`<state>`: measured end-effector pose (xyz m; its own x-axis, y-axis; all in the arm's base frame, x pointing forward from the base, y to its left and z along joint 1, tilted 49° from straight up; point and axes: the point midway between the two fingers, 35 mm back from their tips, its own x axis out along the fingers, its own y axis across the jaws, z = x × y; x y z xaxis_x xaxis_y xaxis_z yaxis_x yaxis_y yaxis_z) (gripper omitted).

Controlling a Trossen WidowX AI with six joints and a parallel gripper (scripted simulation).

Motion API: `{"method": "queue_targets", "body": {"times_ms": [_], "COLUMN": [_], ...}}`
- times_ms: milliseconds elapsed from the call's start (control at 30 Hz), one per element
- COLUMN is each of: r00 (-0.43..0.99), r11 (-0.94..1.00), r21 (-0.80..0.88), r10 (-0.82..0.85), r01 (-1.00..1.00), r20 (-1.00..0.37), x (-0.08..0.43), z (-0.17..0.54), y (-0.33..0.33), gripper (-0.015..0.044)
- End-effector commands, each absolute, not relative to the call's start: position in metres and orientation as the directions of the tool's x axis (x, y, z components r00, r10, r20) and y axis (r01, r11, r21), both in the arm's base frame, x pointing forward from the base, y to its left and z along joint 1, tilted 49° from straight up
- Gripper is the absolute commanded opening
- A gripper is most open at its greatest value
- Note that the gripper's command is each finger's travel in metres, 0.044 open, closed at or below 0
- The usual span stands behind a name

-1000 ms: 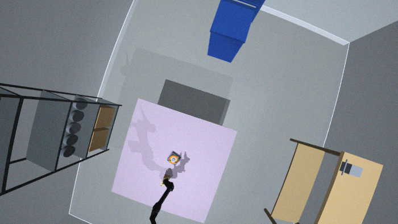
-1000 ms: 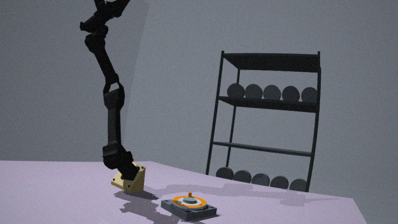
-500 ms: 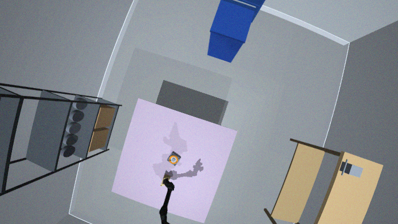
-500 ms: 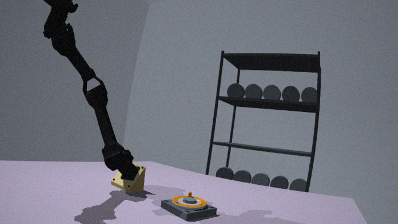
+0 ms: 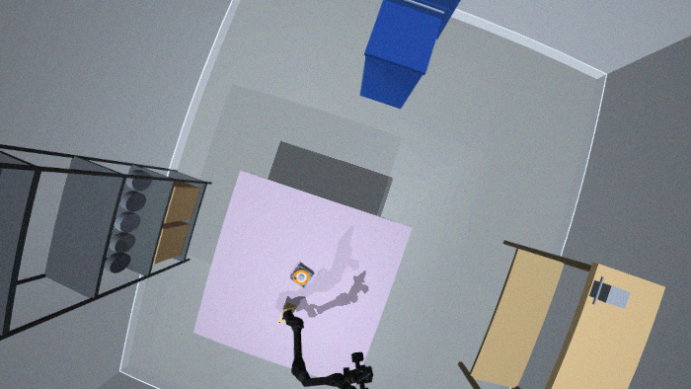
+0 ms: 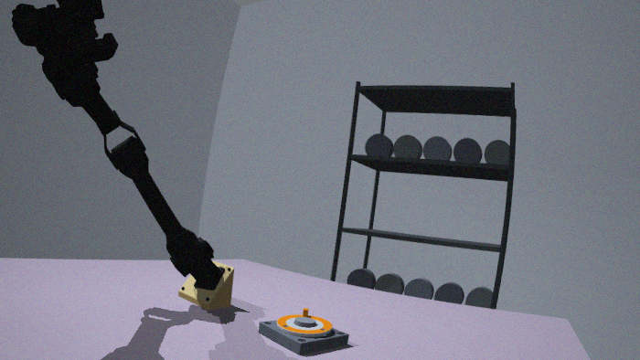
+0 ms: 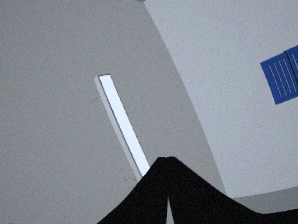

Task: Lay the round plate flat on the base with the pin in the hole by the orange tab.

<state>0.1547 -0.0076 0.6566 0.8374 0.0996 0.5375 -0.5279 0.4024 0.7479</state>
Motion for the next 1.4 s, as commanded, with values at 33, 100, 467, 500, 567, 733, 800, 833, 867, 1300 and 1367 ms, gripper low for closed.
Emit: {"method": "queue_targets", "body": {"times_ms": [33,100,467,500,567,733,800,833,867,1300,1367], "r00": [0.918,0.946,0.990,0.977,0.950,0.830,0.759,0.717,0.671,-0.012,-0.100], "r11": [0.299,0.262,0.182,0.192,0.213,0.292,0.338,0.365,0.394,0.748,0.724], "r21": [0.875,0.914,0.974,0.958,0.928,0.790,0.707,0.657,0.601,-0.408,-0.628], "r10": [0.014,-0.012,-0.014,-0.013,-0.012,-0.023,-0.036,-0.045,-0.056,-0.473,-0.629], "r01": [-0.382,-0.310,0.138,0.212,0.306,0.539,0.622,0.660,0.695,0.524,0.285], "r20": [0.396,0.324,-0.137,-0.214,-0.311,-0.557,-0.650,-0.696,-0.739,-0.881,-0.770], "x": [0.223,0.250,0.364,0.376,0.388,0.407,0.408,0.407,0.405,0.301,0.269], "z": [0.613,0.592,0.446,0.421,0.389,0.304,0.268,0.250,0.232,0.049,0.031], "y": [-0.052,-0.064,-0.061,-0.057,-0.050,-0.030,-0.020,-0.015,-0.010,0.033,0.031], "gripper": [0.0000,0.0000,0.0000,0.0000,0.0000,0.0000,0.0000,0.0000,0.0000,0.0000,0.0000]}}
